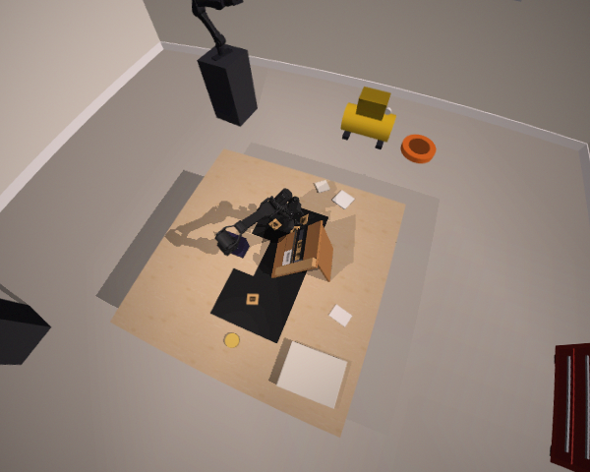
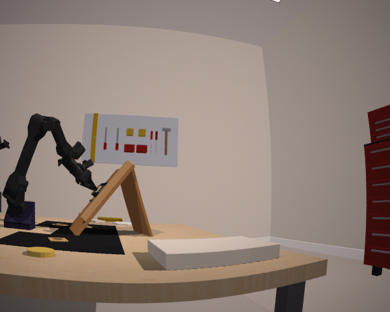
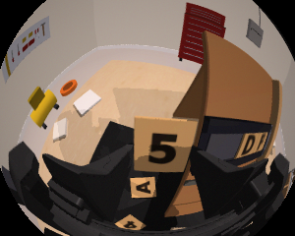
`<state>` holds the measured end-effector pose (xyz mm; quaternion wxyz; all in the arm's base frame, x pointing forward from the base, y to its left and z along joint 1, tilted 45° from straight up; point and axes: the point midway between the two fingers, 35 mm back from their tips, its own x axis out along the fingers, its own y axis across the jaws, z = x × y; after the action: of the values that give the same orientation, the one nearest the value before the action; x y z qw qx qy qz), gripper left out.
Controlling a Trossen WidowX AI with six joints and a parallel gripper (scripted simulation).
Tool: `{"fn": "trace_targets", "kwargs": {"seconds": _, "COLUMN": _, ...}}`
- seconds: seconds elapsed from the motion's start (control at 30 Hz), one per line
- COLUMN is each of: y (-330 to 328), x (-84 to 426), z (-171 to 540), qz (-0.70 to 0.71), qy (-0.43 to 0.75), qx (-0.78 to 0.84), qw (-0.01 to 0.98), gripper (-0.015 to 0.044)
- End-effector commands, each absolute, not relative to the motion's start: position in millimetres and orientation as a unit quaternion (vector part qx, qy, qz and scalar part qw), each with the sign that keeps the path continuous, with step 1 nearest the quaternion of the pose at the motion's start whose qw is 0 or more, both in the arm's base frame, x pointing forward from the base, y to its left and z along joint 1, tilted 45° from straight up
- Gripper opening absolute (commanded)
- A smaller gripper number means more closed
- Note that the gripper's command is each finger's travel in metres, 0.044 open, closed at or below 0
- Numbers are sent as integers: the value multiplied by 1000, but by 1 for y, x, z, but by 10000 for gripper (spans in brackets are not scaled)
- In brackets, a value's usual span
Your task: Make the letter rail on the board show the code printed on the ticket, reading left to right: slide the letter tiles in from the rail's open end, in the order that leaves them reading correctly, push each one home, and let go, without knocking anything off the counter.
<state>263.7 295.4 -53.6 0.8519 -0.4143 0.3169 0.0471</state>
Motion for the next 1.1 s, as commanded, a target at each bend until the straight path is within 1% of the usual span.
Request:
{"fn": "trace_targets", "kwargs": {"seconds": 0.0, "y": 294, "x": 264, "z": -54, "qz": 49, "qy": 319, "qx": -416, "qw": 850, "gripper": 0}}
{"fn": "trace_targets", "kwargs": {"seconds": 1.07, "y": 283, "x": 269, "z": -43, "qz": 49, "qy": 319, "qx": -416, "qw": 850, "gripper": 0}}
